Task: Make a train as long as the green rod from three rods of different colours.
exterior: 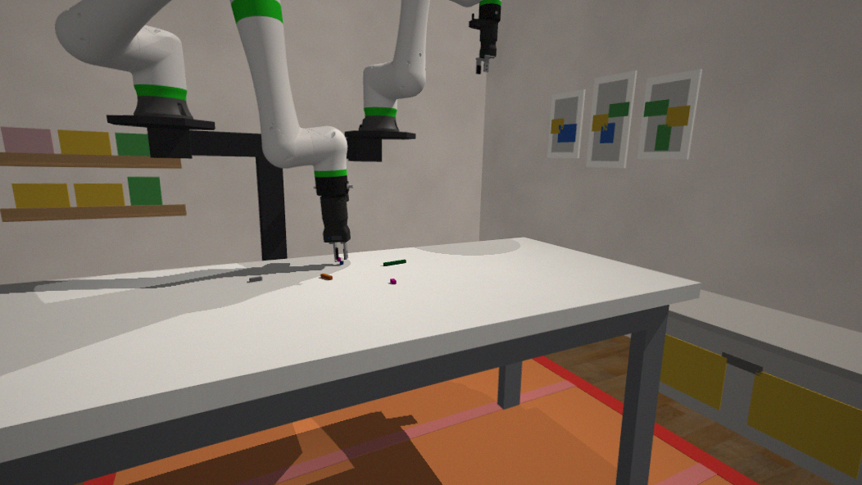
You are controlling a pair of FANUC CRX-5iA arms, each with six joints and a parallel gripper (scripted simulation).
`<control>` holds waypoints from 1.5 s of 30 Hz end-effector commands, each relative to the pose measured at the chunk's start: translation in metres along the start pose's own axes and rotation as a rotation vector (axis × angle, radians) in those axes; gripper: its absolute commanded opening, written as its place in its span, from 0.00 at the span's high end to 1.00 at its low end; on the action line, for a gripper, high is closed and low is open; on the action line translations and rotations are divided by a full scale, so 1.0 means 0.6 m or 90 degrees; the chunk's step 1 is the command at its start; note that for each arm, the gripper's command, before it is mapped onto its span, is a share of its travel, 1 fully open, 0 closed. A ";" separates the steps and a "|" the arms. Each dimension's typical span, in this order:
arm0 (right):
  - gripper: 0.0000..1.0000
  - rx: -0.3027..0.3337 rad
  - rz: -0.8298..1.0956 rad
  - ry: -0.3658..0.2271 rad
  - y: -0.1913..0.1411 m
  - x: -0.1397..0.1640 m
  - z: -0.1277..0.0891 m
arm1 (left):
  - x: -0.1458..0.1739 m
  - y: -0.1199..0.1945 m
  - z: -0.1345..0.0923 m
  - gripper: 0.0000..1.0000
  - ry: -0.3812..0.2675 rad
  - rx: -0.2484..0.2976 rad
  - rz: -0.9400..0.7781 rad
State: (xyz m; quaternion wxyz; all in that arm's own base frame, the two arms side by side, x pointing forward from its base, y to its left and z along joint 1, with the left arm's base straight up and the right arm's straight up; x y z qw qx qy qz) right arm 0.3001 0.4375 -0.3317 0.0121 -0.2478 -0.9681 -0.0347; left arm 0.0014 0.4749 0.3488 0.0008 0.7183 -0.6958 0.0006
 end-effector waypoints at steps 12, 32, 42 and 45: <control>0.46 0.038 0.001 -0.026 0.007 0.003 0.008 | 0.000 0.000 -0.001 0.00 -0.001 0.000 0.000; 0.46 0.038 0.001 -0.026 0.006 0.003 0.024 | 0.000 0.000 -0.001 0.00 -0.001 0.000 0.000; 0.46 0.038 0.001 -0.026 0.006 0.003 0.024 | 0.000 0.000 -0.001 0.00 -0.001 0.000 0.000; 0.46 0.038 0.001 -0.026 0.006 0.003 0.024 | 0.000 0.000 -0.001 0.00 -0.001 0.000 0.000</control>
Point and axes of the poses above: on each arm, the point where the finger pads meet when closed, its own z axis out along the fingers, its own y axis across the jaws, x = y × z, the point moved 6 cm from there along -z, back along the fingers, and after that the axes turned 2 degrees about -z, right-handed, at the moved point
